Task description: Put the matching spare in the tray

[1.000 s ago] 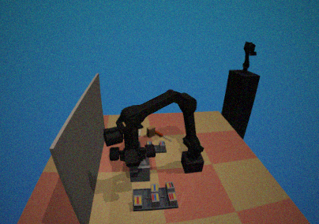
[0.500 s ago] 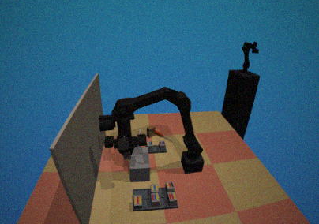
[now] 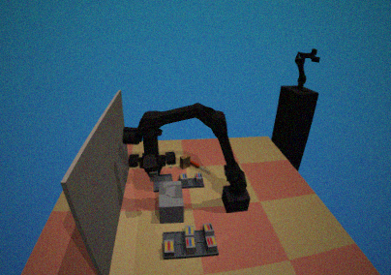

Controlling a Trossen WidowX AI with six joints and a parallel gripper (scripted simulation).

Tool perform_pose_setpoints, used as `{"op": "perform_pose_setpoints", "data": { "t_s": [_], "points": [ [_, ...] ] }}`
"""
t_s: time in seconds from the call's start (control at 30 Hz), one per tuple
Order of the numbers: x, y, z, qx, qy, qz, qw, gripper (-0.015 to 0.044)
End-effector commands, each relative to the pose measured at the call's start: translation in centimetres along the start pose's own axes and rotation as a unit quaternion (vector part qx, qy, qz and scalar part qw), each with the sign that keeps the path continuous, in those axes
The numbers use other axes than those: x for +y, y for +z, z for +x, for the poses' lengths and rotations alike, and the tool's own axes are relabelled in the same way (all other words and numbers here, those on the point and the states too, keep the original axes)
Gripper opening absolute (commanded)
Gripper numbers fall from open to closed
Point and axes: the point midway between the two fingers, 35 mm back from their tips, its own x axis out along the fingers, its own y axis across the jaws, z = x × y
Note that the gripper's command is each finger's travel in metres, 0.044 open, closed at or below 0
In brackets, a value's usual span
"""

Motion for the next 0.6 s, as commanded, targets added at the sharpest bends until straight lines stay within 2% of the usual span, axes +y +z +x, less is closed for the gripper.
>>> {"op": "perform_pose_setpoints", "data": {
  "t_s": [0.0, 0.57],
  "points": [
    [0.0, -2.3, -0.4, 0.000, -0.006, -0.001, 1.000, 0.0000],
    [2.9, -12.6, -0.5, 0.001, -0.008, -0.006, 1.000, 0.0000]
  ]
}}
